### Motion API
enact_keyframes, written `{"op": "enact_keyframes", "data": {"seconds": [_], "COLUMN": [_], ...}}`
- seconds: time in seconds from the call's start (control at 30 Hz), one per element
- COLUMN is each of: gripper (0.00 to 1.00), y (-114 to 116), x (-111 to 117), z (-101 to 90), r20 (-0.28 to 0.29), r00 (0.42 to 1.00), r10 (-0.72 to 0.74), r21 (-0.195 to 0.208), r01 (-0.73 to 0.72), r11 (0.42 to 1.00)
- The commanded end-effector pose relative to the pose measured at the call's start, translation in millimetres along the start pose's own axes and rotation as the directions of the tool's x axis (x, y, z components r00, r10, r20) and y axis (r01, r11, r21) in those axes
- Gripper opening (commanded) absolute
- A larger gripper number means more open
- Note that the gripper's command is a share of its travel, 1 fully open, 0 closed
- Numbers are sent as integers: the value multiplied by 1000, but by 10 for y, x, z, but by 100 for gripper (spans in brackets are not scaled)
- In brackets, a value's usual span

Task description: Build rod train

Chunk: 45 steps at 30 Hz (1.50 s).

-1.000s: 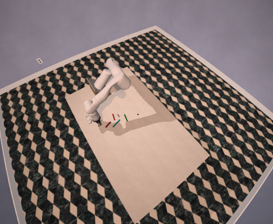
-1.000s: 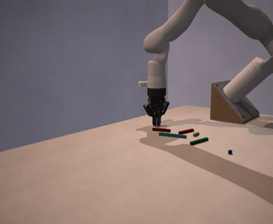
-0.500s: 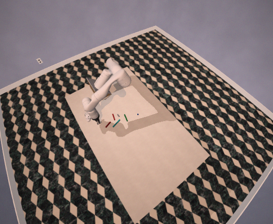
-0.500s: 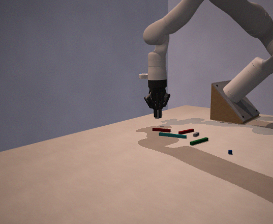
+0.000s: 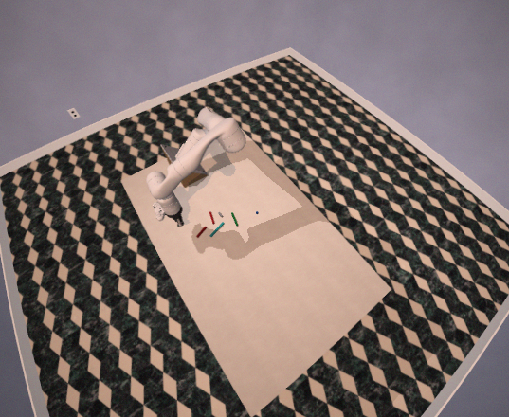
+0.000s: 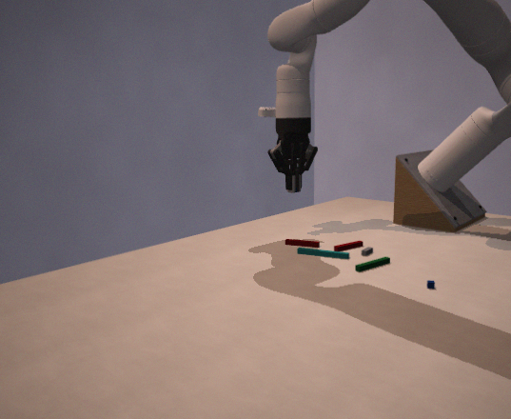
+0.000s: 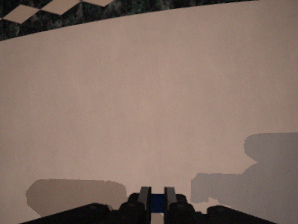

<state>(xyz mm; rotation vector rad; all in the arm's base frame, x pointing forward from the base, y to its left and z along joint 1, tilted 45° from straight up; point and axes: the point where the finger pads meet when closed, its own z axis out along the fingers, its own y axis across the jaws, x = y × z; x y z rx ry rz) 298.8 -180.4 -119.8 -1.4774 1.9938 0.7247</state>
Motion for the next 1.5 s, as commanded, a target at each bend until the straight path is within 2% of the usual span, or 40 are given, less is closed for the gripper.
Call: {"op": "enact_keyframes", "data": {"seconds": [0.0,0.27,0.37,0.57,0.63,0.7,0.77,0.97,1.13,1.2,1.33,1.47], "gripper": [5,5,5,5,5,5,5,5,5,5,5,5], "y": [-17,-21,-60,-207,-207,-238,-243,-190,-60,-60,120,186], "x": [0,-9,-123,-757,-757,-1082,-1267,-1878,-2380,-2380,-2802,-2922], "z": [-29,-30,-45,-99,-99,-111,-113,-100,-71,-71,-34,-21], "r20": [-3,-3,-4,-11,-11,-13,-13,-13,-10,-10,-6,-4], "r00": [1000,1000,1000,989,989,978,970,934,891,891,843,827], "r10": [-2,-4,-26,-145,-145,-206,-241,-357,-454,-454,-538,-563], "r21": [5,6,9,20,20,23,24,22,16,16,7,4], "r01": [2,4,26,146,146,207,241,357,454,454,538,563], "r11": [1000,1000,1000,989,989,978,970,934,891,891,843,827]}}
